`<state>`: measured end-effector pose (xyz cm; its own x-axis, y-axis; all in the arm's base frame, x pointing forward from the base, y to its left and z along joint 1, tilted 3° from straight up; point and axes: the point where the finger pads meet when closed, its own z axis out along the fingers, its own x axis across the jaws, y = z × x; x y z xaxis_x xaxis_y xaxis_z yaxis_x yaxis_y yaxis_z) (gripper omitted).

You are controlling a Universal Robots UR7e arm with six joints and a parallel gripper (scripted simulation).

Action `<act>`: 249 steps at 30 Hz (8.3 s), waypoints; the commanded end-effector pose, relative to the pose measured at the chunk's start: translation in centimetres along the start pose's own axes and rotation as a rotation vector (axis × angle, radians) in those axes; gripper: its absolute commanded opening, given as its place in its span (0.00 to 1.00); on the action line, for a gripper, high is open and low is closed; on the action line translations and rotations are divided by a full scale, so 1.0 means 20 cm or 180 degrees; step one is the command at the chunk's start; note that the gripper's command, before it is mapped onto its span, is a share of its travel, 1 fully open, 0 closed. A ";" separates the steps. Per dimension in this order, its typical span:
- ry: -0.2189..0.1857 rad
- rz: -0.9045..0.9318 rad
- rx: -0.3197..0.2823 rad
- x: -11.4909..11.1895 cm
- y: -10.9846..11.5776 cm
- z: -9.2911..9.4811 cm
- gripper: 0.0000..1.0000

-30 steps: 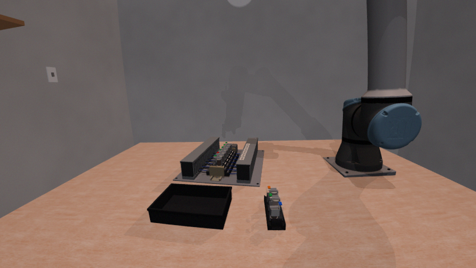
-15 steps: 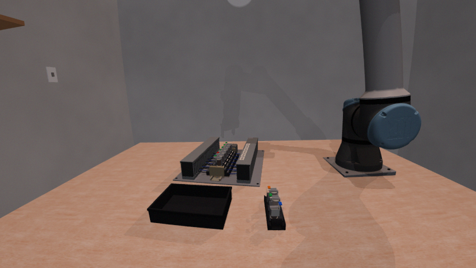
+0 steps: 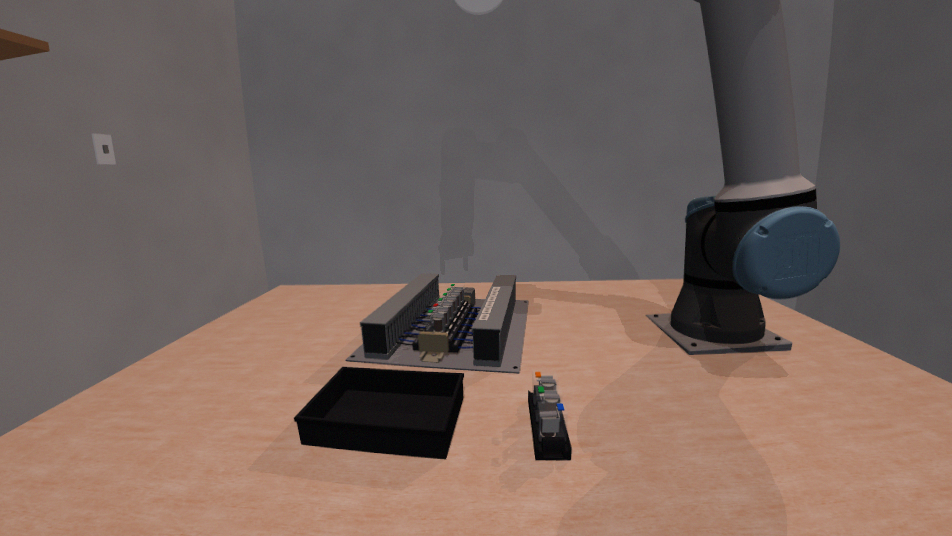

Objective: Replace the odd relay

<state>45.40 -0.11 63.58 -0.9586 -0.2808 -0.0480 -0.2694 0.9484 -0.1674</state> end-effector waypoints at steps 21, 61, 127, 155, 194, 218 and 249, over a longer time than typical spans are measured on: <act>0.0160 0.1363 -0.0364 0.00 0.00 0.00 1.00; 0.0160 0.1364 -0.0365 0.02 0.07 0.58 1.00; 0.0160 0.1364 -0.0364 0.05 0.21 1.76 1.00; 0.0161 0.1364 -0.0365 0.05 0.25 2.05 1.00; 0.0160 0.1364 -0.0364 0.05 0.24 2.00 1.00; 0.0160 0.1364 -0.0364 0.05 0.24 1.99 1.00; 0.0160 0.1364 -0.0364 0.05 0.24 1.98 1.00</act>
<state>46.78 -1.66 23.58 -0.9885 0.1462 -0.0394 0.1475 0.9885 -0.0325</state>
